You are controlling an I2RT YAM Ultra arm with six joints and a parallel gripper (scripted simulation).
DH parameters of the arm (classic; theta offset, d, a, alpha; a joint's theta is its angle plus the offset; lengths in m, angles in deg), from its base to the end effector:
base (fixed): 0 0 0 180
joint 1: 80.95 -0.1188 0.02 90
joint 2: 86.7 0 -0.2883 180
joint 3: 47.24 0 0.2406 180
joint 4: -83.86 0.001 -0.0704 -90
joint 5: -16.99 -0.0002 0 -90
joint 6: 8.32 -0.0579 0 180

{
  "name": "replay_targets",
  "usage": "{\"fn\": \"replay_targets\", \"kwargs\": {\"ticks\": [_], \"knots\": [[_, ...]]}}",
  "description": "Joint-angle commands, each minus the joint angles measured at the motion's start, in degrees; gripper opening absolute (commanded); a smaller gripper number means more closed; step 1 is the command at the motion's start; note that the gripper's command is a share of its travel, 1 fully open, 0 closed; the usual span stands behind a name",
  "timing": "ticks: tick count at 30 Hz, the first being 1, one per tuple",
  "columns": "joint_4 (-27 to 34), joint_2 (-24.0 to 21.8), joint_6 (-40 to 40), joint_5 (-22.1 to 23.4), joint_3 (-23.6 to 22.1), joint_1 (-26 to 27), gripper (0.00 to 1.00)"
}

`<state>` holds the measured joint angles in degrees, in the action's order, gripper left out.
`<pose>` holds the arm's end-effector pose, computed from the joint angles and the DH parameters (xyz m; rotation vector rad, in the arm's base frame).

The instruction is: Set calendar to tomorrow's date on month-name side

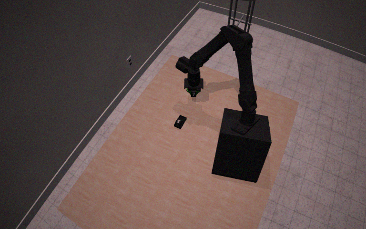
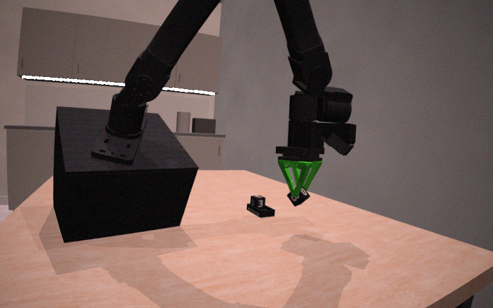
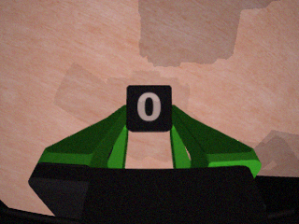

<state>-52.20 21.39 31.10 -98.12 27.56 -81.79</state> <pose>0.3379 -0.0186 0.1410 1.2072 2.4428 -0.4143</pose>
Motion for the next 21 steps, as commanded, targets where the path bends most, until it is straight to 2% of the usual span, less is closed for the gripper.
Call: {"fn": "replay_targets", "kwargs": {"ticks": [1, 7, 17, 21], "knots": [[3.1, 0.2, 0.4, 2.1, 1.7, 0.4, 0.26], [13.4, 4.0, 2.4, 10.2, 10.2, 4.4, 0.26], [17.4, 5.6, 3.2, 13.3, 13.6, 5.9, 0.26], [22.6, 8.6, 4.6, 16.9, 18.5, 7.7, 0.26]]}}
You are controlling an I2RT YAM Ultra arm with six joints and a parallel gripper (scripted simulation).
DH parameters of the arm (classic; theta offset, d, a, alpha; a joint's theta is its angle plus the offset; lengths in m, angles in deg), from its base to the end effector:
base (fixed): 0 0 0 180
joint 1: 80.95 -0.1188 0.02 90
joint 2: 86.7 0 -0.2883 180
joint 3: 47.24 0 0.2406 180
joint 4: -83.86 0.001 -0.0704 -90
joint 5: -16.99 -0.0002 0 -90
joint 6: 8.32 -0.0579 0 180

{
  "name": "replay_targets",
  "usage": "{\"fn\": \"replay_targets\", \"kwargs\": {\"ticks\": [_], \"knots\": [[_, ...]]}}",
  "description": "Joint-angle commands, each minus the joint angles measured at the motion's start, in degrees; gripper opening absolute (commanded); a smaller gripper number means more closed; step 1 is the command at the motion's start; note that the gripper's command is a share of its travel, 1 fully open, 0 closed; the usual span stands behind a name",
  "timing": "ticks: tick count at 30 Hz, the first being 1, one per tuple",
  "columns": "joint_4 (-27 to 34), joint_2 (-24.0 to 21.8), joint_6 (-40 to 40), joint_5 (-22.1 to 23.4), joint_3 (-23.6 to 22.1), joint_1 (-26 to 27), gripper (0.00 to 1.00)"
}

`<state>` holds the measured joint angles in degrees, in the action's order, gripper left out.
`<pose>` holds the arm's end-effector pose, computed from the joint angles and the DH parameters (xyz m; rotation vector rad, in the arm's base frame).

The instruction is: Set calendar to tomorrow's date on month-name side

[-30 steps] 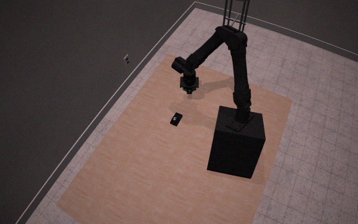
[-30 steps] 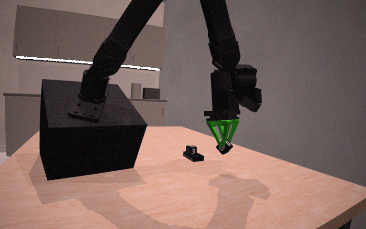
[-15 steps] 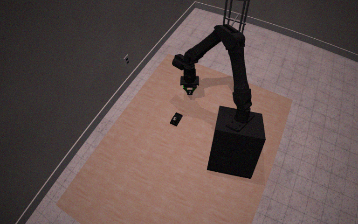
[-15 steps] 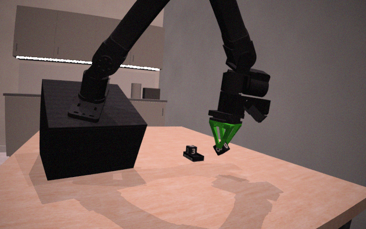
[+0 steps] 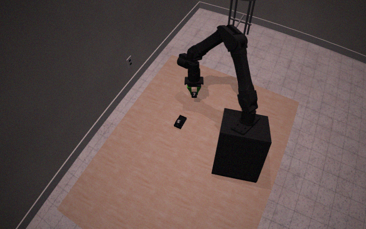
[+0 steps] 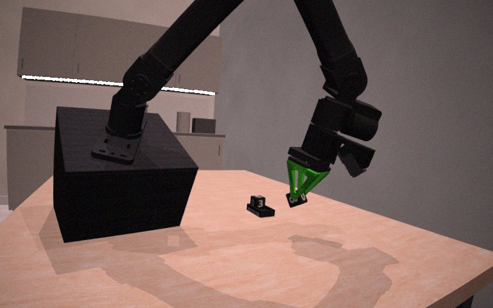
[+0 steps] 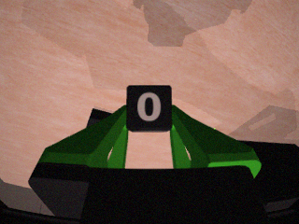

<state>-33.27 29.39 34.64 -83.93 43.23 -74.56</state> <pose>0.3635 -0.0507 0.1465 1.3700 2.7137 -0.2586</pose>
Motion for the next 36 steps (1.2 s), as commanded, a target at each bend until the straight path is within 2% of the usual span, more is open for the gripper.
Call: {"fn": "replay_targets", "kwargs": {"ticks": [1, 3, 5, 8, 15, 20, 22, 28, 36], "knots": [[5.5, 1.6, 1.5, 3.9, 4.5, 1.1, 0.26], [9.0, 3.6, 2.5, 6.3, 7.8, 2.3, 0.26], [9.0, 3.6, 2.5, 6.3, 7.8, 2.3, 0.26], [12.5, 5.7, 3.4, 8.7, 11.0, 3.5, 0.26], [14.3, 6.9, 3.9, 9.8, 12.9, 4.0, 0.26], [20.8, 11.4, 5.9, 13.2, 19.3, 5.8, 0.26], [20.8, 11.4, 5.9, 13.2, 19.3, 5.8, 0.26], [28.8, 17.0, 8.3, 17.5, 27.5, 8.0, 0.26], [29.9, 17.8, 8.6, 18.1, 28.6, 8.3, 0.26]]}}
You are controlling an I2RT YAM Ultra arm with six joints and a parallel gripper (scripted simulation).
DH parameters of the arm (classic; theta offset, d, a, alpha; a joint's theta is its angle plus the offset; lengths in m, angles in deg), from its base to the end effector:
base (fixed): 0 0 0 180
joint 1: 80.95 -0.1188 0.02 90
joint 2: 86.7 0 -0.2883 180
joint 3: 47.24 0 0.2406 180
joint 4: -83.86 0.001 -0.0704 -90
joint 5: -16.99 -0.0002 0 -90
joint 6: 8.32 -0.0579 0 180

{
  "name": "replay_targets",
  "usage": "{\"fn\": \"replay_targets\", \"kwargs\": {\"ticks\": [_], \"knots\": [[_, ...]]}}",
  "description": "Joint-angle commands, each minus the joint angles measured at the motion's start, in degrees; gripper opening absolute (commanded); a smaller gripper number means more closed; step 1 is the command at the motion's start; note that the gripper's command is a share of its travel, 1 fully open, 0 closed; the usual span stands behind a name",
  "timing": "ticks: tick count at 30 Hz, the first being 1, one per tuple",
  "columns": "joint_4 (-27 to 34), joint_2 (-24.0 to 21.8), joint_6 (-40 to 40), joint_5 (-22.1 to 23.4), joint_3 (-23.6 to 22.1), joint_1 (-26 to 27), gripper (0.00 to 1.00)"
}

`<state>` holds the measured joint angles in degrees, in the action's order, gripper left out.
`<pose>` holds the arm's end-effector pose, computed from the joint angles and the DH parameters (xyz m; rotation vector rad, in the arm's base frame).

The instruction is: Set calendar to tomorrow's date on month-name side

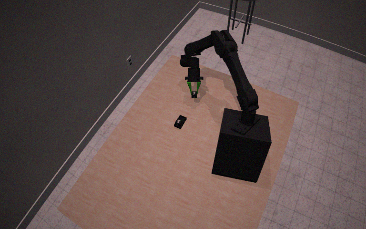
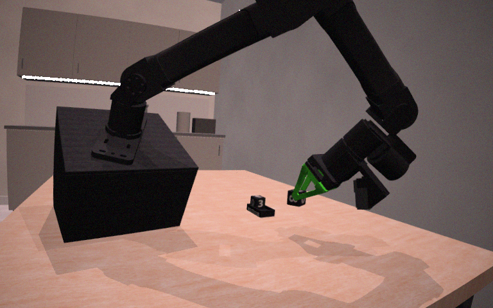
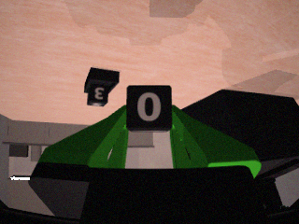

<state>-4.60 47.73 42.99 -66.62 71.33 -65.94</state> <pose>0.4026 -0.1002 0.1369 -1.2957 -2.5061 -0.0656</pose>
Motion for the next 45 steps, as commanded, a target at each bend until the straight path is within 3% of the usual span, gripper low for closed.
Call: {"fn": "replay_targets", "kwargs": {"ticks": [1, 22, 45], "knots": [[1.2, -0.5, 0.3, 0.8, 0.5, -0.4, 0.26], [0.8, 0.0, 0.4, 0.8, 0.5, -0.2, 0.26], [-2.2, 4.4, 1.8, 0.3, 1.8, 1.3, 0.26]]}}
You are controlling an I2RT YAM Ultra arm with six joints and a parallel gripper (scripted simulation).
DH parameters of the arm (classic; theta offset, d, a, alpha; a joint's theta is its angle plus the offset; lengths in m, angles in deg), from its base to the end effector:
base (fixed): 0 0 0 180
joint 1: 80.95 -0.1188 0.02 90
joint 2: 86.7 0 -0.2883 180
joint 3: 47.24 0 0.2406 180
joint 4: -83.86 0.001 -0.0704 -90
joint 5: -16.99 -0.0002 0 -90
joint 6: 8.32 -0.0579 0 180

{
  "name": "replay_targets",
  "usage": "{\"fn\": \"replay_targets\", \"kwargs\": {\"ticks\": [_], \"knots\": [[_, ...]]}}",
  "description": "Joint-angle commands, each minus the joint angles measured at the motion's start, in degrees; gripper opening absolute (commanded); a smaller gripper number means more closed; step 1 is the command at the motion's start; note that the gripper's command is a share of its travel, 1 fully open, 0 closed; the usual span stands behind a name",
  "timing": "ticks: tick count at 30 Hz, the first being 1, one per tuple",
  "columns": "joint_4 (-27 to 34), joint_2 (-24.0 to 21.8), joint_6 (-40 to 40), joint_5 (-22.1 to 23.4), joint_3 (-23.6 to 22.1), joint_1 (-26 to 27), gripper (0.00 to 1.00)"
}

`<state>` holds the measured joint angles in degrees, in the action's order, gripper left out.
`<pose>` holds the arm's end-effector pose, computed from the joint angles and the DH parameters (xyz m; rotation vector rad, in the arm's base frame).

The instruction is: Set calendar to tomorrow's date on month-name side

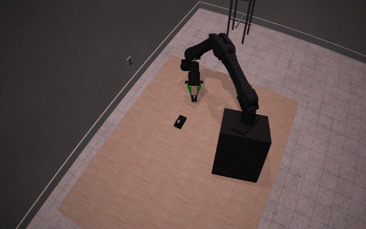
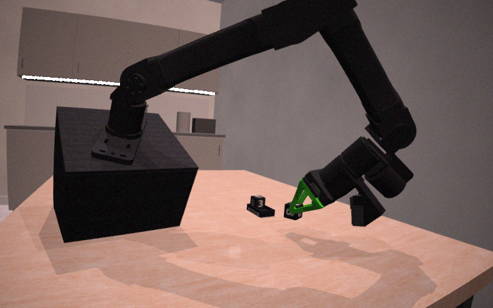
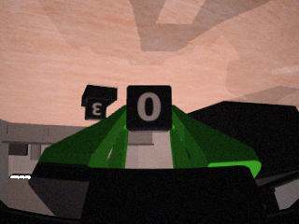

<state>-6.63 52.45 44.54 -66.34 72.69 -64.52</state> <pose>0.4089 -0.1125 0.1071 -1.2851 -2.4861 -0.0775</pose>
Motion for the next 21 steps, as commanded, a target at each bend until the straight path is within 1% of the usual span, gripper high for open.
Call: {"fn": "replay_targets", "kwargs": {"ticks": [1, 21], "knots": [[-0.3, -0.1, 0.3, 0.0, 0.5, -0.1, 0.26], [-2.1, 3.5, 1.3, -0.3, 2.2, 1.0, 0.26]]}}
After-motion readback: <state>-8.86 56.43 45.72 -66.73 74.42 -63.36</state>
